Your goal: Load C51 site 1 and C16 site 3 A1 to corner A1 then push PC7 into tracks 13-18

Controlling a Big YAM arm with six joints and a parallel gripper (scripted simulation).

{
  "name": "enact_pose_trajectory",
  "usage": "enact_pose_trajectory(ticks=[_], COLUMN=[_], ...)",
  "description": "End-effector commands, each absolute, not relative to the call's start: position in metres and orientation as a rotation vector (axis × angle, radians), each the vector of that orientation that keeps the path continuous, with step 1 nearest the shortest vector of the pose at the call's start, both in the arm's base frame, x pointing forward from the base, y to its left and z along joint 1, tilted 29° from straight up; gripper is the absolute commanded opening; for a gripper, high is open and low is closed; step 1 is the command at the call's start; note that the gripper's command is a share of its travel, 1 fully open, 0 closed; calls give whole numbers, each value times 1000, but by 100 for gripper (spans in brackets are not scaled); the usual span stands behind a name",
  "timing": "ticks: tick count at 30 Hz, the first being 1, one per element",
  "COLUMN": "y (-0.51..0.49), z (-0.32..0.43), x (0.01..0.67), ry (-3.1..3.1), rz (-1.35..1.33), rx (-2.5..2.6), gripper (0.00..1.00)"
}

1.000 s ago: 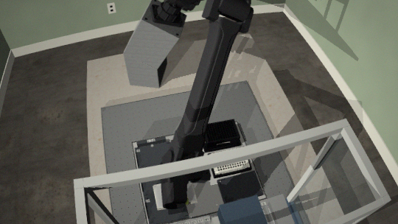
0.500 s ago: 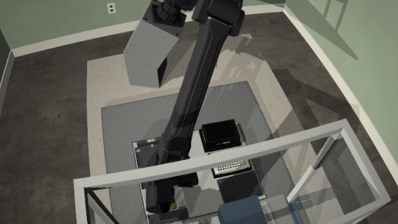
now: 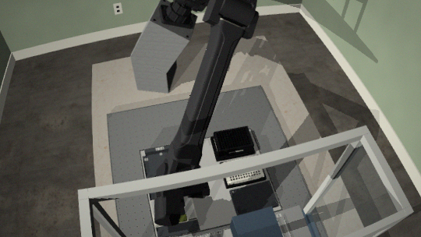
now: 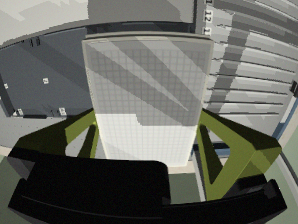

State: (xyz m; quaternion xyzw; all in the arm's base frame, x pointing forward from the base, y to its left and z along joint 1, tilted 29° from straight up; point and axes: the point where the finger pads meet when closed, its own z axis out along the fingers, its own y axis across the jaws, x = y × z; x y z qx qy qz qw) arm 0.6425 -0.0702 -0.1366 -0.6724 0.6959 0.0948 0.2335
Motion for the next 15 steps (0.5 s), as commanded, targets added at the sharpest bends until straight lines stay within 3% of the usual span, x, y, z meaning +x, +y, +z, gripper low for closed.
enact_pose_trajectory(ticks=[1,15], y=[-82,-65], z=[-116,-136], x=[658,669], ry=[1892,1880], rz=[210,211], rx=[-1836,-1844], gripper=[0,0])
